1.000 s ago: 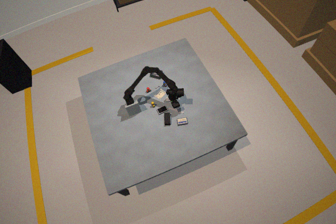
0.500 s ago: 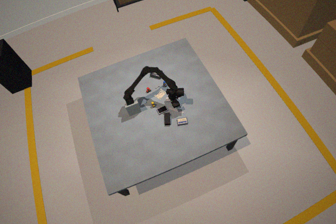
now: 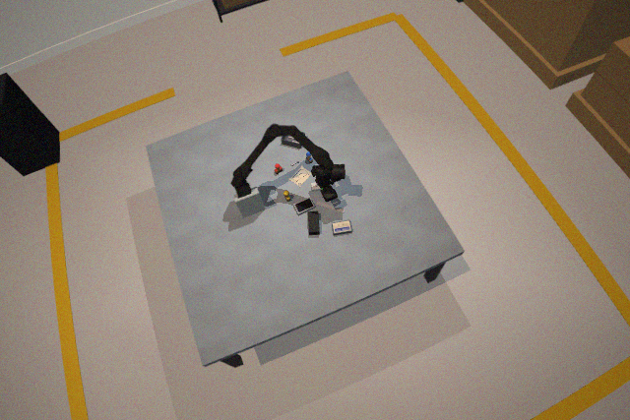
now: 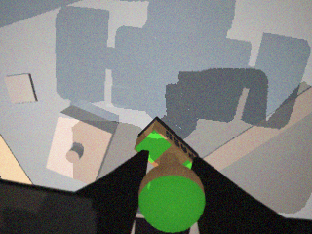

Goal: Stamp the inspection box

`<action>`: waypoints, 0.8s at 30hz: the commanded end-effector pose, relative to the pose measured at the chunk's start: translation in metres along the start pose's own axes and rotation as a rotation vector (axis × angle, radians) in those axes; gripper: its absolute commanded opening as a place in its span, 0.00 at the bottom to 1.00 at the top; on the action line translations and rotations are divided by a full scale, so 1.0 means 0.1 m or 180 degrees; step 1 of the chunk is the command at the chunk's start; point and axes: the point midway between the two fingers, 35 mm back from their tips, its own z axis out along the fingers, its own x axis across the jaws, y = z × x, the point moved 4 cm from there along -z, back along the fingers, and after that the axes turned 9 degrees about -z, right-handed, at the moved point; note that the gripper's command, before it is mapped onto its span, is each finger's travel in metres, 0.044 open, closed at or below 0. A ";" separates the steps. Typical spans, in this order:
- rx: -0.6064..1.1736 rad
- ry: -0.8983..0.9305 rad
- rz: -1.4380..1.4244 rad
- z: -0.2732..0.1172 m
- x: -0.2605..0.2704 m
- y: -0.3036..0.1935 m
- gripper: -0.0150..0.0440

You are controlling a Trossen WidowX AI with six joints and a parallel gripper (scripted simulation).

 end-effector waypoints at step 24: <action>0.0008 -0.0009 -0.0008 -0.14 0.00 0.00 0.25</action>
